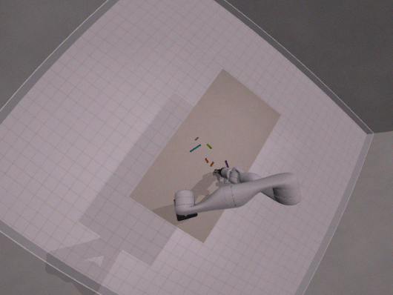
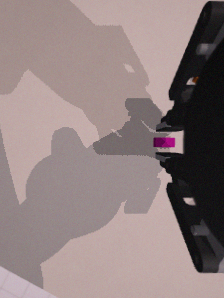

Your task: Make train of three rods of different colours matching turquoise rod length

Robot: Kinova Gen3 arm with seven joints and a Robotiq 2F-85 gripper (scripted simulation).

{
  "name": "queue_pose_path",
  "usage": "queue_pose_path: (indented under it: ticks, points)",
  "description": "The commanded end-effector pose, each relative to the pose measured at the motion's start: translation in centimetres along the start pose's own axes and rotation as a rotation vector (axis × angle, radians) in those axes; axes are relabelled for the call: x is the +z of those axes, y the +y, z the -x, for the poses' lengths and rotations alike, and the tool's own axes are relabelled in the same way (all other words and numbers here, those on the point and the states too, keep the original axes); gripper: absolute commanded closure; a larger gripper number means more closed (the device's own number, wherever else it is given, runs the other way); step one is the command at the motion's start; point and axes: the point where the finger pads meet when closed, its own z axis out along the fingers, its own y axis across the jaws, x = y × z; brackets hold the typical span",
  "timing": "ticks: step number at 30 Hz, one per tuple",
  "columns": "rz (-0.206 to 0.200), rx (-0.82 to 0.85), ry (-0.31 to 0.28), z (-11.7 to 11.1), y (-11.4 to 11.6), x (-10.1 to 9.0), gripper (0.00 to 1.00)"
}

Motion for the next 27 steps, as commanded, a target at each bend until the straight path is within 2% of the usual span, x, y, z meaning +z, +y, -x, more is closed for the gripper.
queue_pose_path:
  ticks: [1,8,10,19,21,27]
  points:
    - [-0.002,-0.010,-0.003,0.2,0.0,-0.2,0.76]
    - [0.002,-0.011,-0.001,0.1,0.3,-1.9,0.76]
    - [0.002,-0.011,-0.001,0.1,0.3,-1.9,0.76]
    - [-0.003,-0.013,-0.002,0.1,0.1,-5.4,0.76]
    - [0.006,-0.013,-0.010,0.4,0.4,-6.0,0.76]
    - [0.004,-0.008,-0.006,0.1,0.2,-7.1,0.76]
